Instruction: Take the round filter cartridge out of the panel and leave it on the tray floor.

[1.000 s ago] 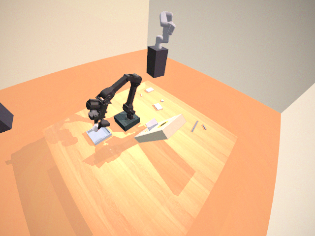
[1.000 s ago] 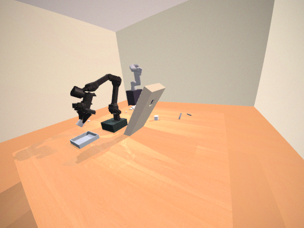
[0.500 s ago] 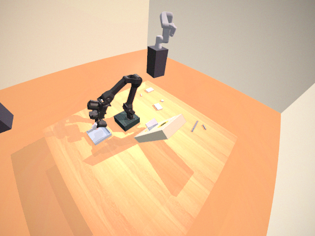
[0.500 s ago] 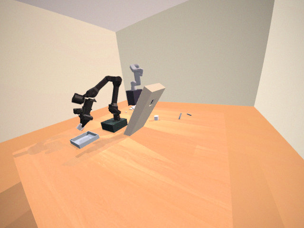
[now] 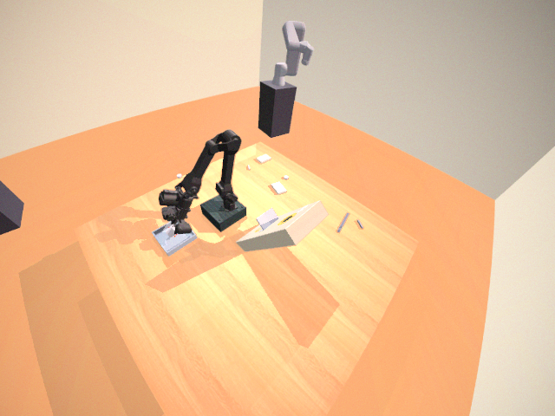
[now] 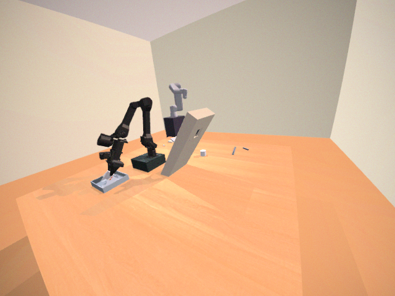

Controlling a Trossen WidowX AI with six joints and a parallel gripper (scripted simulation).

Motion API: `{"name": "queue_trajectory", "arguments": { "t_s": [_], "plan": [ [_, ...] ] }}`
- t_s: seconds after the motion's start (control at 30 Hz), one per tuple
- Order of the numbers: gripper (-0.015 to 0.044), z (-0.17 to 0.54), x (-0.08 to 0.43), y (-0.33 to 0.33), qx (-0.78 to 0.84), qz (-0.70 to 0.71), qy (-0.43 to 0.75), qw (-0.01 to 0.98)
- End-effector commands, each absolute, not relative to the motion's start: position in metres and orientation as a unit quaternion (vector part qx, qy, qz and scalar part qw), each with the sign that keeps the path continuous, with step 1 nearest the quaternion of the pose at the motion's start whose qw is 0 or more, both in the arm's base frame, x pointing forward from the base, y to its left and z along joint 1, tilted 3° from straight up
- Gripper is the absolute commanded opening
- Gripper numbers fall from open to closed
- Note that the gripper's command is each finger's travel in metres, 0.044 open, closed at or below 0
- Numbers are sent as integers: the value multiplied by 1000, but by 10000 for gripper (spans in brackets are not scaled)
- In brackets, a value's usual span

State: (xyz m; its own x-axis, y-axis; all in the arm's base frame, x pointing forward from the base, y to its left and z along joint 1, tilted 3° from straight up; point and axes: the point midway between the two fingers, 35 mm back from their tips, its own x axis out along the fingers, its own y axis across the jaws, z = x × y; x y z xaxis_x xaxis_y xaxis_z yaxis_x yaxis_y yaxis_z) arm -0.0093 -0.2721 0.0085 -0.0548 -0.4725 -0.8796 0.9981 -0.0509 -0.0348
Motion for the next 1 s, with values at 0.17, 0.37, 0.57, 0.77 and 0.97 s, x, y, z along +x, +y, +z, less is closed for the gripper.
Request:
{"name": "queue_trajectory", "arguments": {
  "t_s": [0.17, 0.37, 0.57, 0.77, 0.97],
  "plan": [
    [131, 6, -9, -271, 362, -628, 365, 584],
    [289, 6, -9, -271, 362, -628, 365, 584],
    [440, 6, -9, -271, 362, -628, 365, 584],
    [440, 48, -8, -275, 362, -628, 365, 584],
    [440, 64, -8, -276, 359, -627, 364, 587]
  ]
}}
